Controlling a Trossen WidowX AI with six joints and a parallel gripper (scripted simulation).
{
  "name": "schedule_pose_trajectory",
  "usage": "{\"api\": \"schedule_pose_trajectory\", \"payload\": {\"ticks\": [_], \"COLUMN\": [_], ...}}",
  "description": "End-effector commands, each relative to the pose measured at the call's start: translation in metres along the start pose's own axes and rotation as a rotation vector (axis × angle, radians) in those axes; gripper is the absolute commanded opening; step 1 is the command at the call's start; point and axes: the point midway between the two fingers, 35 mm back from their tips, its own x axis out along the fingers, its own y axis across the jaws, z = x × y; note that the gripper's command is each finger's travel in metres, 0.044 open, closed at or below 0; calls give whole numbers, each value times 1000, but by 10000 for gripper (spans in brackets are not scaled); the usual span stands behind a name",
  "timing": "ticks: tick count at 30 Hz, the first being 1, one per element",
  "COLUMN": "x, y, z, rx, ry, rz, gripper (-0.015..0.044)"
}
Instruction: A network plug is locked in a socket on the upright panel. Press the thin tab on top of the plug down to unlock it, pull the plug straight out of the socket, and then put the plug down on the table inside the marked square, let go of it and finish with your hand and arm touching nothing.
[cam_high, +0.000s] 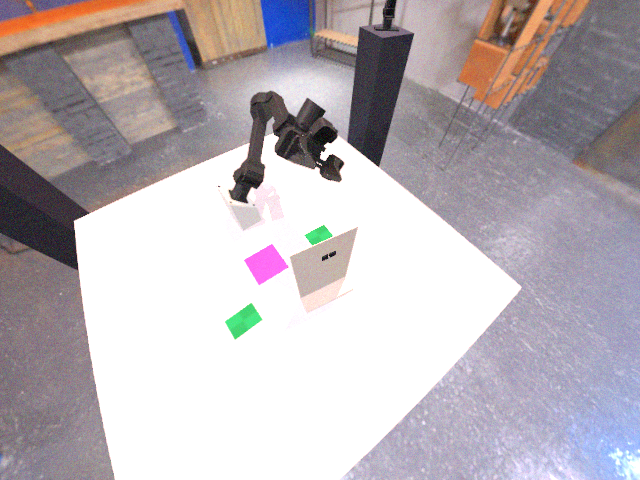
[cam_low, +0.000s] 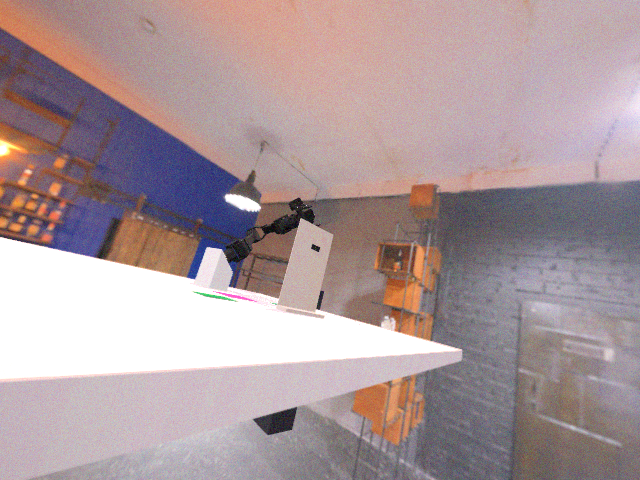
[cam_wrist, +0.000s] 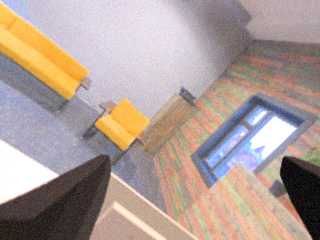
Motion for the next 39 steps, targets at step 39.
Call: {"api": "schedule_pose_trajectory", "payload": {"ticks": [39], "x": [-54], "y": [66], "z": [-145], "rx": [-821], "ry": [304], "rz": [18], "gripper": [156]}}
